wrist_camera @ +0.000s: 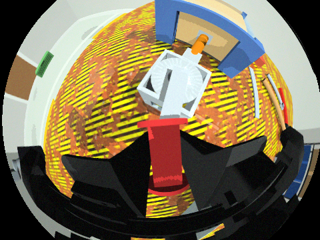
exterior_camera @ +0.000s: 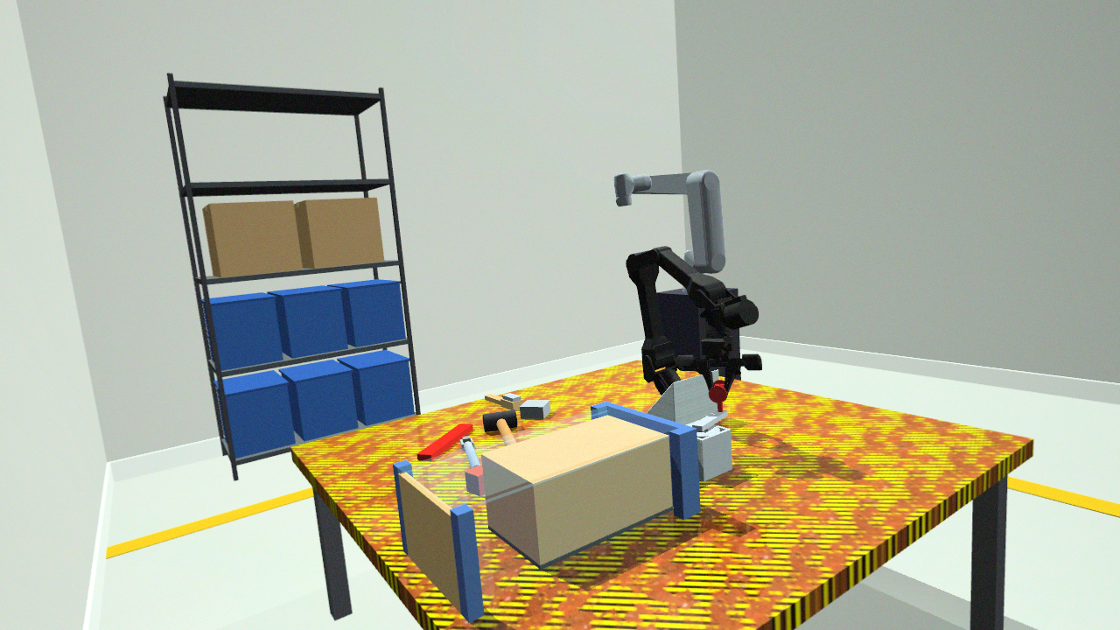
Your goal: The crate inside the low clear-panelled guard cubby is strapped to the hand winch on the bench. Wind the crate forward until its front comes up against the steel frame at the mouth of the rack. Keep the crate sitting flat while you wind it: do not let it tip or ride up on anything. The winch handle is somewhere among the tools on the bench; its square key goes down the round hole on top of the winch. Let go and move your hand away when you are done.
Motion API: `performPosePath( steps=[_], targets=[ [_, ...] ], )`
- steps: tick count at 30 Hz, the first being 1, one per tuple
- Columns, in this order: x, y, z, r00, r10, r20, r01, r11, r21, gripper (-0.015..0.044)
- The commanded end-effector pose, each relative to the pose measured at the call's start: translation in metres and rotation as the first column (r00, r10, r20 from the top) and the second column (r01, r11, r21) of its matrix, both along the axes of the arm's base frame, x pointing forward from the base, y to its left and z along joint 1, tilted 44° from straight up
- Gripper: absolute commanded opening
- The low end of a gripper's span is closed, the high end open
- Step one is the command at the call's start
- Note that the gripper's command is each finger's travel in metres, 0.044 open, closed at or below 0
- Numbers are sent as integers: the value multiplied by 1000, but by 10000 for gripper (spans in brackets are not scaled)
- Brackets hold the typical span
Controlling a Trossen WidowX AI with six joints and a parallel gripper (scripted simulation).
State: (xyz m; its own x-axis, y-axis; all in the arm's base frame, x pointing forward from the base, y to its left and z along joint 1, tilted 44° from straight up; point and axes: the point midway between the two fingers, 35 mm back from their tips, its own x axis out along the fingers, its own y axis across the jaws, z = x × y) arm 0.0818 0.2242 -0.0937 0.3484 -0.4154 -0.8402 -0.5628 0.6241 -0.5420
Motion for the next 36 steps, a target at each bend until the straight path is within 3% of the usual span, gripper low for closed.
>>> performPosePath(
  steps=[1,36],
  targets=[
    [5,-13,8,1000,8,6,-8,1000,-24,0],
    [36,-40,33,1000,8,9,-8,1000,-28,0]
  ],
)
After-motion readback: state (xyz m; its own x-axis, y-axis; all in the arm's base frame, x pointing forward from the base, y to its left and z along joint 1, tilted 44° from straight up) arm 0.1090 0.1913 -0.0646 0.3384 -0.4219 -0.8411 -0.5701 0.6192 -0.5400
